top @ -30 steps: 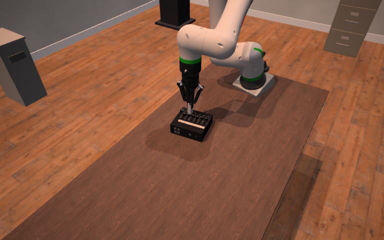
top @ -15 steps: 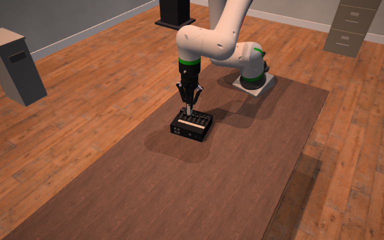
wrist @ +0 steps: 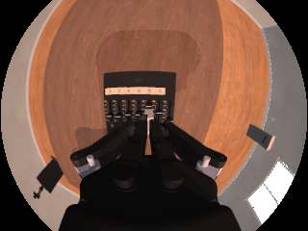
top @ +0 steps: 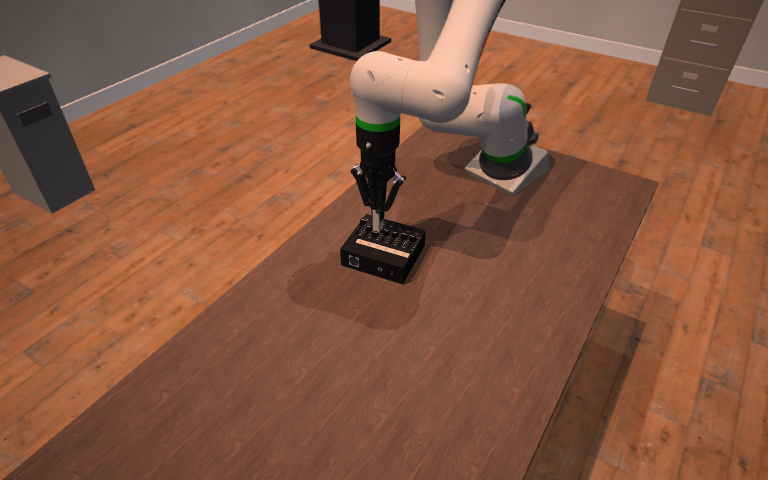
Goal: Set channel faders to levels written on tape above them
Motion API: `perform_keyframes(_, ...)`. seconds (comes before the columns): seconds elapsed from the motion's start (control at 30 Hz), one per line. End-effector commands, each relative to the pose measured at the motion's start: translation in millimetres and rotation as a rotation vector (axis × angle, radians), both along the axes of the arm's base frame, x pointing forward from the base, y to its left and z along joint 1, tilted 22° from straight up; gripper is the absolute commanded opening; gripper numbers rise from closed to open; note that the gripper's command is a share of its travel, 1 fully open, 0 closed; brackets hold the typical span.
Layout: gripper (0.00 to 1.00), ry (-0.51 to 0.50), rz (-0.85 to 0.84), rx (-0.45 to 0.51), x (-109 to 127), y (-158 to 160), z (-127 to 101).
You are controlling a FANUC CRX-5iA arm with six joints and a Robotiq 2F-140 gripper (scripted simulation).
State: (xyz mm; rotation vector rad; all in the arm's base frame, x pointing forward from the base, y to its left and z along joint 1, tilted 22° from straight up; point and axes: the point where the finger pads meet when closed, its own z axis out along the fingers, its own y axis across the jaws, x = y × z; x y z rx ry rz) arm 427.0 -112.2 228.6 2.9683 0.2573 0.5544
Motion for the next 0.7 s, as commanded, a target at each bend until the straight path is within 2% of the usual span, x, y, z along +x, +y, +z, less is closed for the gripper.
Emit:
perform_keyframes(0.0,0.00,0.000,0.000,0.000,1.2,0.2,0.6)
perform_keyframes(0.67,0.00,0.000,0.000,0.000,4.0,0.8,1.7)
